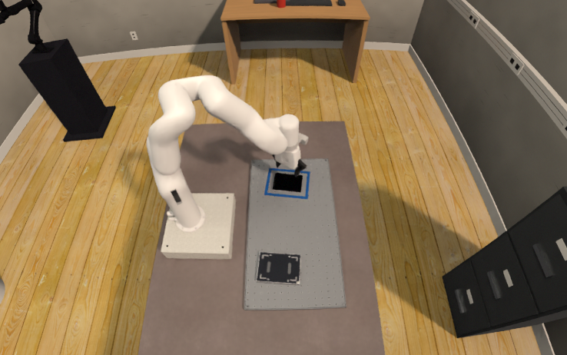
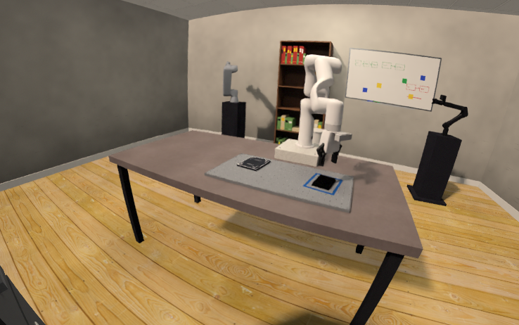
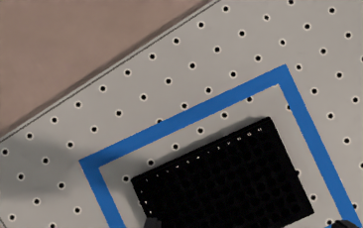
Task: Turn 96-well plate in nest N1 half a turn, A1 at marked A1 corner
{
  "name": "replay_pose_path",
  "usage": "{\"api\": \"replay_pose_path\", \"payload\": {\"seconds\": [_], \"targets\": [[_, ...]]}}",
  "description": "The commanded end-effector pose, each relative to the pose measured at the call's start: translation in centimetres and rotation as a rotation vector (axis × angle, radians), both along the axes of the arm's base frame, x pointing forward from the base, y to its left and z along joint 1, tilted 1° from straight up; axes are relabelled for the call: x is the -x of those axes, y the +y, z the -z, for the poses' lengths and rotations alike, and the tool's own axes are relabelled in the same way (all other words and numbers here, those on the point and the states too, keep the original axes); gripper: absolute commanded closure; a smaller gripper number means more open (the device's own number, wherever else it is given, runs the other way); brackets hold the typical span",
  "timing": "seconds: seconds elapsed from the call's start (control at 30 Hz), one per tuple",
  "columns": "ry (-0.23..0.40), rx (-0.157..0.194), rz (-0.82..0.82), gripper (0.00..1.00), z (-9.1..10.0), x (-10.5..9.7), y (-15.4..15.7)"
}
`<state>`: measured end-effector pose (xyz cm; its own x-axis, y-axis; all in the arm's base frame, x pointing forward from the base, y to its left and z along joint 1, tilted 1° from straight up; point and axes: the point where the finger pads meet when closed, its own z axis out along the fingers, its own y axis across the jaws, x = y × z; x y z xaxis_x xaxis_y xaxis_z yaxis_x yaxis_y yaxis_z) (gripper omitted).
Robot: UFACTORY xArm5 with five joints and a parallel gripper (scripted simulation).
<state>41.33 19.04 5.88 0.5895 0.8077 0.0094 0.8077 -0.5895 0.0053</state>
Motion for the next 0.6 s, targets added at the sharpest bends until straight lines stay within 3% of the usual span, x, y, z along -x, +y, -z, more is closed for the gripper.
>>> {"api": "replay_pose_path", "payload": {"seconds": [0.0, 0.23, 0.43, 0.57], "targets": [[-0.007, 0.006, -0.145, 0.00, -0.1, -0.1, 0.1], [-0.007, 0.009, -0.378, 0.00, -0.1, -0.1, 0.1], [-0.008, 0.010, -0.449, 0.00, -0.1, -0.1, 0.1], [-0.008, 0.011, -0.583, 0.00, 0.9, -0.1, 0.1]]}}
